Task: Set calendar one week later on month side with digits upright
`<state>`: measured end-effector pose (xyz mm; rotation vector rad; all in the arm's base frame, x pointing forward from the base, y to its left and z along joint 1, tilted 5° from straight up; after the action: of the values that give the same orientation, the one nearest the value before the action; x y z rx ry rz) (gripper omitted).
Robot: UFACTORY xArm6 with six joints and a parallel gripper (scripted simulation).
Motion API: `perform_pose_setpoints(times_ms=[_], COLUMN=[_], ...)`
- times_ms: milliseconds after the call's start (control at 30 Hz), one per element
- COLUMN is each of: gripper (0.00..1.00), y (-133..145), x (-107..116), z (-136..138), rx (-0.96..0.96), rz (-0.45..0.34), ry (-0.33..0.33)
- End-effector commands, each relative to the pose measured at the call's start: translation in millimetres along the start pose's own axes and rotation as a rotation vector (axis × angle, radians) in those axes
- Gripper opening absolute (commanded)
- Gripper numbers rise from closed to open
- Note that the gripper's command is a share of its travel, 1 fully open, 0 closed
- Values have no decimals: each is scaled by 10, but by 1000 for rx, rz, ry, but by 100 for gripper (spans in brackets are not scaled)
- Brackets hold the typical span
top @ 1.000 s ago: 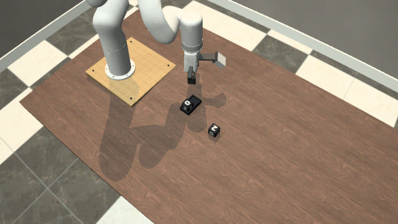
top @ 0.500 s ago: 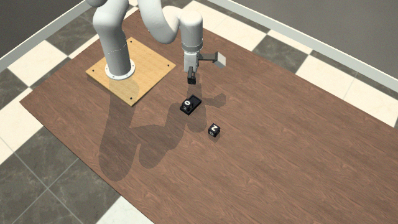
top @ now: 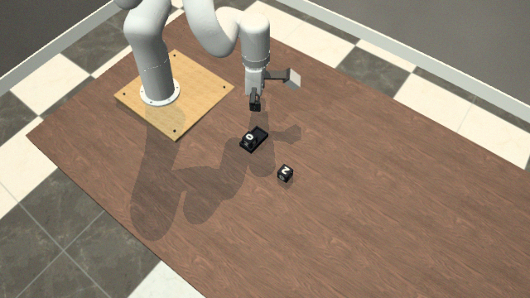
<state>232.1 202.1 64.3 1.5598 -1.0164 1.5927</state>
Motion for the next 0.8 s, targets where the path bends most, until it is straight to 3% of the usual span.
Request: perform_pose_setpoints(times_ms=[0, 267, 767], gripper=[100, 100, 100], y=[-15, -13, -13], x=[138, 482, 576], z=[-4, -3, -3], rx=[0, 0, 0], rz=[4, 4, 4], ry=[-1, -1, -1])
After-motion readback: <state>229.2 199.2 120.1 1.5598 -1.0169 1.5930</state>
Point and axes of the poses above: the point where the finger pads meet when closed, its own x axis back along the fingers, its own z axis across the jaws, y = z × x, the point moved 2 cm from there along x, back along the fingers, and after that the axes turned 14 degrees about -x, right-handed, at the moved point
